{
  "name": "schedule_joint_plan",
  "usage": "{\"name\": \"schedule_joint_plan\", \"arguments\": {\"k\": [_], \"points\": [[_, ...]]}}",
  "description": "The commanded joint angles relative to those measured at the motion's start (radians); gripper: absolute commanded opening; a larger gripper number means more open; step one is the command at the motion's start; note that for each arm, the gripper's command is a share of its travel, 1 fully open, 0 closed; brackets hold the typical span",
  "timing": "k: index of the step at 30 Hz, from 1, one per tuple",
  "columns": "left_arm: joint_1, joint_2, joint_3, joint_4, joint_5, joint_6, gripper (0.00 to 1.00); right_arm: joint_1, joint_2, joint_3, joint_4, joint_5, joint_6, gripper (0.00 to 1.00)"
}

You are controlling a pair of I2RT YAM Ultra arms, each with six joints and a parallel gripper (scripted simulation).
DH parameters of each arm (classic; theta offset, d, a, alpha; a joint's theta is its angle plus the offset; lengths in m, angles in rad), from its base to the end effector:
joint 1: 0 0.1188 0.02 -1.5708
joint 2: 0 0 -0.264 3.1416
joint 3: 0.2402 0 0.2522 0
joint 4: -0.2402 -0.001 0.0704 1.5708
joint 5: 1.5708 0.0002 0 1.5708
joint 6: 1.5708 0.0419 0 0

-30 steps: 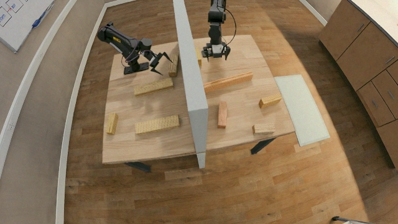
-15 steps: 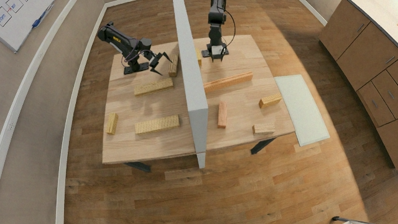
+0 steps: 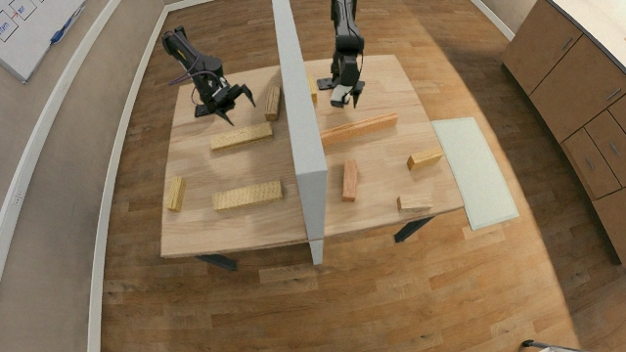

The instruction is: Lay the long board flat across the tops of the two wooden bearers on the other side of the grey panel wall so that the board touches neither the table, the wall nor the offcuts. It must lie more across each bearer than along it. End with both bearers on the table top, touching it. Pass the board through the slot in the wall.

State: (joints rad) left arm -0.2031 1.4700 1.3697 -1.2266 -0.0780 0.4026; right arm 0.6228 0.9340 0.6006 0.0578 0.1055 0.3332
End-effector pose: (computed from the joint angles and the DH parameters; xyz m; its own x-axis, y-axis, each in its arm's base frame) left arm 0.2654 -0.0503 0.3077 -0.8029 0.5642 -0.1926 0.5405 0.8252 0.1642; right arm 0.1822 0.1267 0.2769 -0.3717 0.1335 -0.9187 -0.3981 0.8711 0.2877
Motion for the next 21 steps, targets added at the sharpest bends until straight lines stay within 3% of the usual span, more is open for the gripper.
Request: {"name": "schedule_joint_plan", "arguments": {"k": [1, 6, 13, 16, 18, 20, 21], "points": [[0.040, 0.035, -0.024, 0.014, 0.034, 0.265, 0.46, -0.093, 0.023, 0.094, -0.025, -0.037, -0.098, 1.00], [0.064, 0.059, 0.035, 0.019, 0.040, 0.356, 0.46, -0.161, 0.046, 0.144, -0.027, -0.057, -0.123, 1.00], [0.139, 0.144, -0.050, 0.022, 0.076, 0.721, 0.46, -0.368, 0.069, 0.292, -0.047, -0.083, -0.248, 1.00], [0.166, 0.178, -0.011, 0.031, 0.078, 0.864, 0.46, -0.458, 0.089, 0.356, -0.054, -0.101, -0.295, 1.00], [0.188, 0.201, -0.047, 0.022, 0.091, 0.960, 0.46, -0.516, 0.100, 0.397, -0.058, -0.111, -0.326, 1.00], [0.188, 0.201, -0.047, 0.022, 0.091, 0.960, 0.46, -0.516, 0.100, 0.397, -0.058, -0.111, -0.326, 1.00], [0.198, 0.209, 0.000, 0.020, 0.093, 1.019, 0.46, -0.551, 0.116, 0.425, -0.061, -0.127, -0.342, 1.00]]}}
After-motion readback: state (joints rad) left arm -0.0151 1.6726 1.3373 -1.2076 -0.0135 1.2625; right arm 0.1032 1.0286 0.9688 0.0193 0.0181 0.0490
